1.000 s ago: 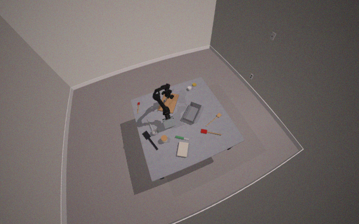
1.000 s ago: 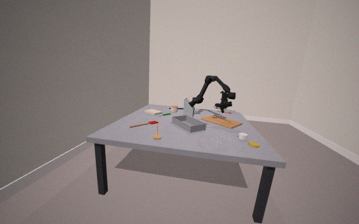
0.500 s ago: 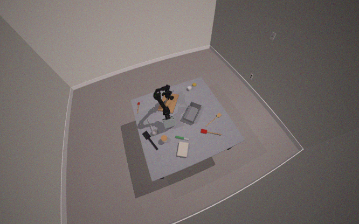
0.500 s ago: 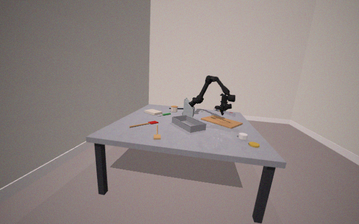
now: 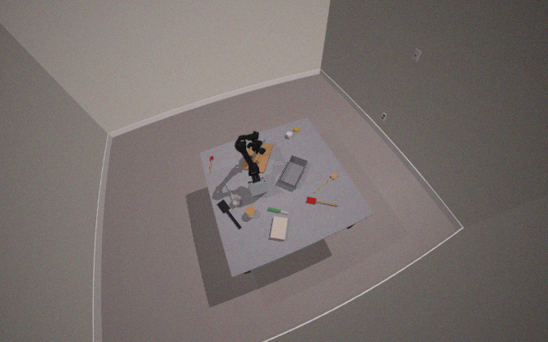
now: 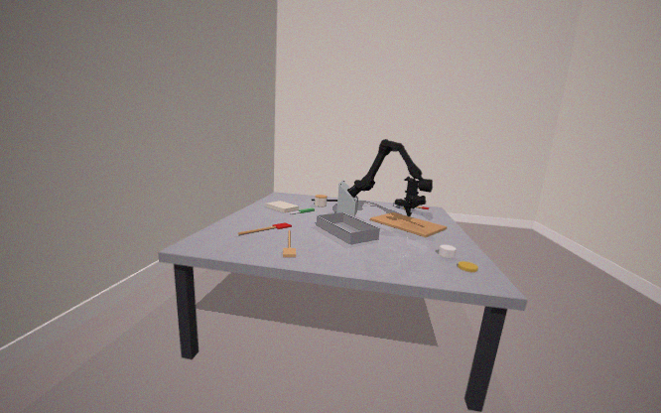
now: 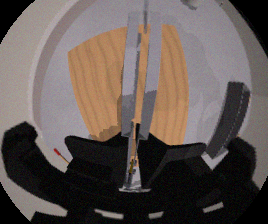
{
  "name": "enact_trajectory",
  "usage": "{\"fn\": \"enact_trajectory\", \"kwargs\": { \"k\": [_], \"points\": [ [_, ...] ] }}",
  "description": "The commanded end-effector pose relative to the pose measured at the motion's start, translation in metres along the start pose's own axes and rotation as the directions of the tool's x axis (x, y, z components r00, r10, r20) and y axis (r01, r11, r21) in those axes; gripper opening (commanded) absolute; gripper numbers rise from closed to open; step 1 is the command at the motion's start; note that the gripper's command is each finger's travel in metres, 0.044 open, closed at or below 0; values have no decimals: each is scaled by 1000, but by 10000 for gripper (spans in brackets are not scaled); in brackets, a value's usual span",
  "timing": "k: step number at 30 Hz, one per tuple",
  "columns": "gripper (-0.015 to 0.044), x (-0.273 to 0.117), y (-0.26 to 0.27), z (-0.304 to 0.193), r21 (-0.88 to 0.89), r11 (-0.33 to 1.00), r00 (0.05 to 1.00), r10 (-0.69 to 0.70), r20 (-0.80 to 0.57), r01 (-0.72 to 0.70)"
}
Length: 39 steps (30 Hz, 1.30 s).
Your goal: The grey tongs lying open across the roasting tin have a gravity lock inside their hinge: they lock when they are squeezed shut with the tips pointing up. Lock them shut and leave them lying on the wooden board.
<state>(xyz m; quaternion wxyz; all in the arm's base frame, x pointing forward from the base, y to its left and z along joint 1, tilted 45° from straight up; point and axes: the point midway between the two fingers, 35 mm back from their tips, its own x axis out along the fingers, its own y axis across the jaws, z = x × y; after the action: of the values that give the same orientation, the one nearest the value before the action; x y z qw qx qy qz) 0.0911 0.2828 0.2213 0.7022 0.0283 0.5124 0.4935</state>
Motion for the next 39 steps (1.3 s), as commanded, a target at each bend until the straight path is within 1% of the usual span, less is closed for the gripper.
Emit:
{"fn": "enact_trajectory", "kwargs": {
  "k": [1,5,27,28,33,39],
  "points": [
    [-150,5,-1,-1,4,1000,1000,-5,2,5],
    [-150,5,-1,-1,4,1000,1000,-5,2,5],
    [428,3,0,-1,1,1000,1000,0,-1,0],
    [440,3,0,-1,1,1000,1000,0,-1,0],
    [440,2,3,-5,1,1000,1000,-4,-6,4],
    [440,-12,29,-50,8,999,999,-31,-37,31]
  ]
}}
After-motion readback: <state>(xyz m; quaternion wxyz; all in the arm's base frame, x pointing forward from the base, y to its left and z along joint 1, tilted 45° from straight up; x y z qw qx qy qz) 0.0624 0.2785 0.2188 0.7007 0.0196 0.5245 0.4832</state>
